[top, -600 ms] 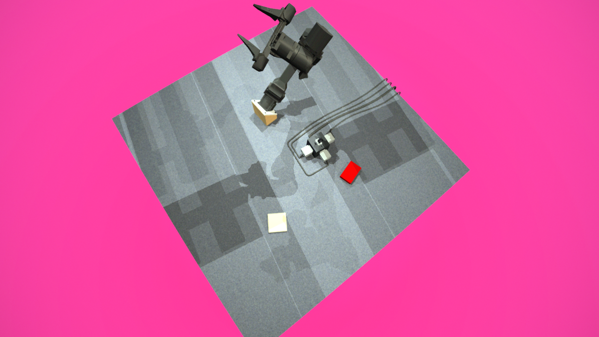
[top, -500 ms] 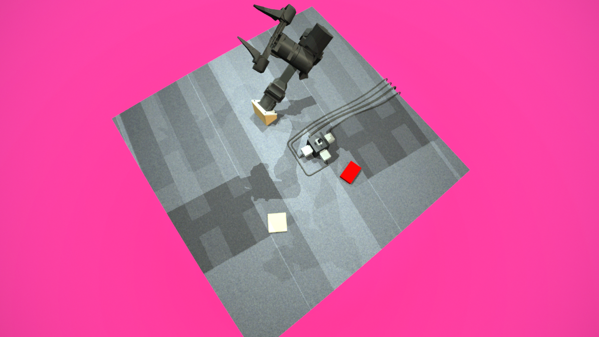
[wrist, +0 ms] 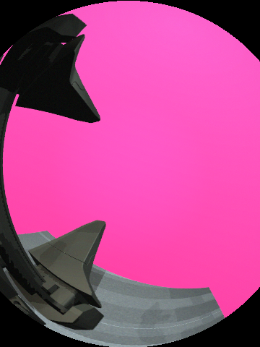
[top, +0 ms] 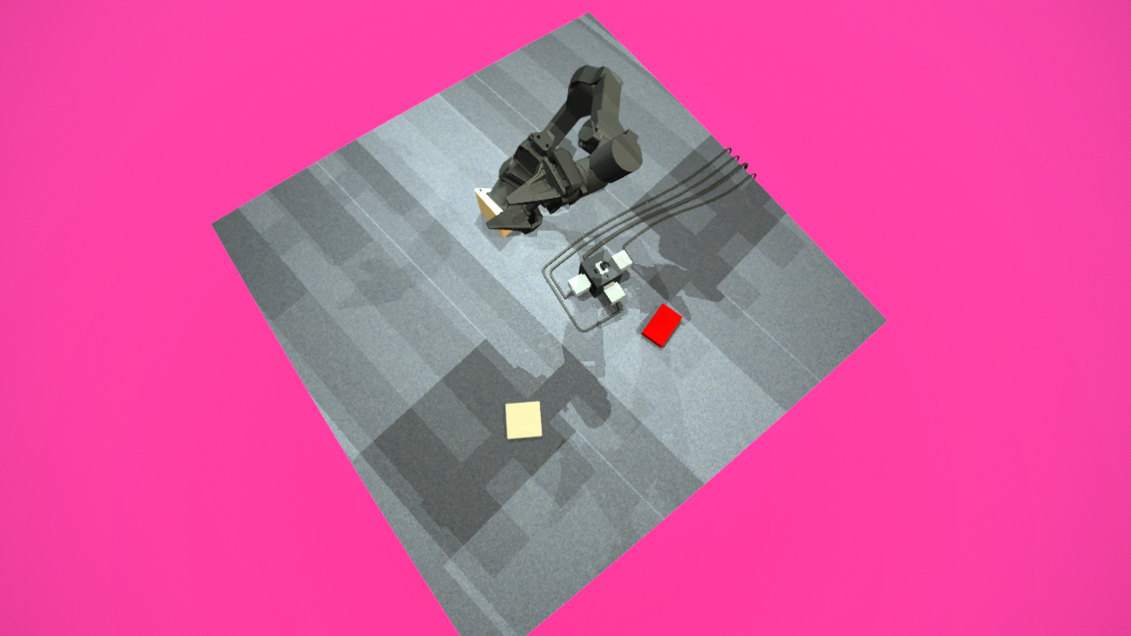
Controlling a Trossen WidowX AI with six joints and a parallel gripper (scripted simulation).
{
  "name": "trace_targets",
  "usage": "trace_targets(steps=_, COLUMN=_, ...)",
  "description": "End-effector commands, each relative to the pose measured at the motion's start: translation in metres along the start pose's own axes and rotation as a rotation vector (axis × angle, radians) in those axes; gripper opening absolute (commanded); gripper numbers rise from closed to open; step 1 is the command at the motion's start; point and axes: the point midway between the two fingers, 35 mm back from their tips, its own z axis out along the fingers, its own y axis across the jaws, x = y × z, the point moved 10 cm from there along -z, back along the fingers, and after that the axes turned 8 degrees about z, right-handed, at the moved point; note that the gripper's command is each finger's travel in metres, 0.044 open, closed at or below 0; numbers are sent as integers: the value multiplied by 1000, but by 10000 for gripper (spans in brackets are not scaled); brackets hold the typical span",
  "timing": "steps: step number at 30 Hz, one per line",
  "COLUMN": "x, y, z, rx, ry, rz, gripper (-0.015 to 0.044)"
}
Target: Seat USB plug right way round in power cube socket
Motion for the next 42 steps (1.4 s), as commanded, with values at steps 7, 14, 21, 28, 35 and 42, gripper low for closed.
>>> trace_targets(steps=7, x=54, y=-79, z=-39, rx=482, ry=522, rz=-491, gripper=440)
trace_targets(steps=14, x=69, y=-125, z=-80, rx=832, ry=846, rz=-697, gripper=440)
trace_targets(steps=21, x=71, y=-159, z=-130, rx=1215, ry=1142, rz=-784, gripper=440)
trace_targets(steps=28, x=67, y=-171, z=-165, rx=1456, ry=1291, rz=-760, gripper=440)
trace_targets(steps=35, x=66, y=-171, z=-167, rx=1456, ry=1291, rz=-760, gripper=440)
trace_targets(steps=42, x=66, y=-171, z=-168, rx=1456, ry=1291, rz=-760, gripper=440)
